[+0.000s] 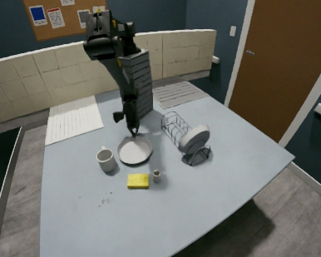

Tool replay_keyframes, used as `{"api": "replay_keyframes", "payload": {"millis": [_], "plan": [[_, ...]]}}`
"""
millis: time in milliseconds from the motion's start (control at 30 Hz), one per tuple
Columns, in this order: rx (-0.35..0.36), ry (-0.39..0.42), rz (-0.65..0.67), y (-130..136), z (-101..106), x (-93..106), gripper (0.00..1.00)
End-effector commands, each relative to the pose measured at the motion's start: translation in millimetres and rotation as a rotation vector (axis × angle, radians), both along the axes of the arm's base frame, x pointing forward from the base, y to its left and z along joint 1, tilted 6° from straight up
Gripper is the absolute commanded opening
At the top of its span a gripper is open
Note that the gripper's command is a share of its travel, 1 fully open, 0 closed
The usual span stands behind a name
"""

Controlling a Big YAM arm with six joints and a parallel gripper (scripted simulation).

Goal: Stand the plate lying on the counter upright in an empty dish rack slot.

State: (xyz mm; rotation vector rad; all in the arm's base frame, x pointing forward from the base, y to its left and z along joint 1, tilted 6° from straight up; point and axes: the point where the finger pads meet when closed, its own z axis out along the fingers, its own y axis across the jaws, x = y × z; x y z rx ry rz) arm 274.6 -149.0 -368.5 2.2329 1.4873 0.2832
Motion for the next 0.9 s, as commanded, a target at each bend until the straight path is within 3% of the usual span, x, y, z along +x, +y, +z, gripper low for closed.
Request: {"api": "replay_keyframes", "payload": {"millis": [0,867], "plan": [[0.007,0.017,-0.003,-0.4,-6.8,-6.6,0.26],[0.006,0.015,-0.003,-3.5,-16.2,-1.9,0.26]]}}
